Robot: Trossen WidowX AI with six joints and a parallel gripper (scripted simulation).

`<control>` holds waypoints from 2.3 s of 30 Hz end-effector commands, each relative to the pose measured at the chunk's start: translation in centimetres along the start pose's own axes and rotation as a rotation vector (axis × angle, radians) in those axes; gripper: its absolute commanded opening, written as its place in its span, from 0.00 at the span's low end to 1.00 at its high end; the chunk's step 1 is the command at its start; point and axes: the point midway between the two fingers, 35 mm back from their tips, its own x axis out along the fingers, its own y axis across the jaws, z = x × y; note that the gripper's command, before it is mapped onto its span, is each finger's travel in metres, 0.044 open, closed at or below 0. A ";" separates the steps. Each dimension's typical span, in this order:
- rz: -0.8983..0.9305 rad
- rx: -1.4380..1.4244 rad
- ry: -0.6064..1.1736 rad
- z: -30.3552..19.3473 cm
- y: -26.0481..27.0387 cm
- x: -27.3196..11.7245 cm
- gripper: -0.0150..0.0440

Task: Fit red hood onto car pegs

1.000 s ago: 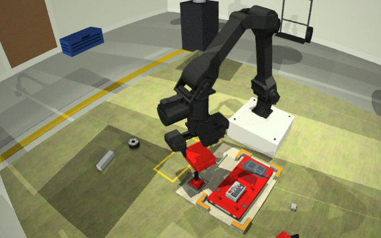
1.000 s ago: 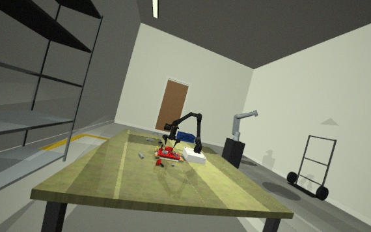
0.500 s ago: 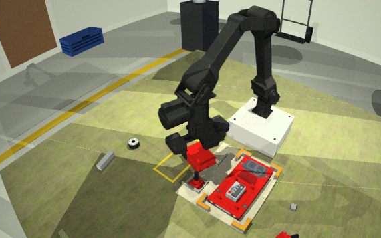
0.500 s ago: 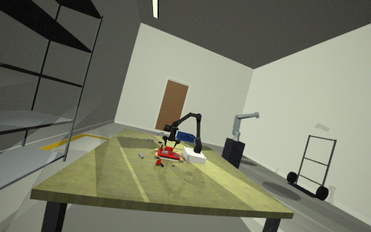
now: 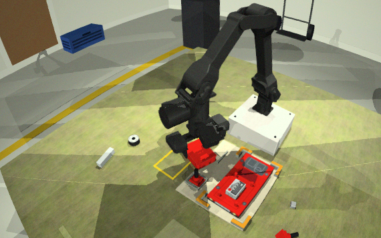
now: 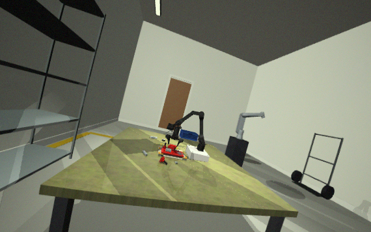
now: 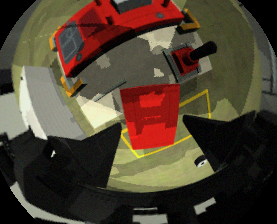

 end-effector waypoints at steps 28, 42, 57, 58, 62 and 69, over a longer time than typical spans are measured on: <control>0.000 0.000 0.000 0.0 0.0 1.2 0.82; 0.001 0.000 0.000 0.0 0.0 0.7 0.50; 0.001 0.000 0.000 0.0 0.0 -4.6 0.25; 0.001 0.000 0.000 0.0 0.0 -5.0 0.25; 0.001 0.000 0.000 0.0 0.0 -6.5 0.25; 0.001 0.000 0.000 0.0 0.0 -8.2 0.25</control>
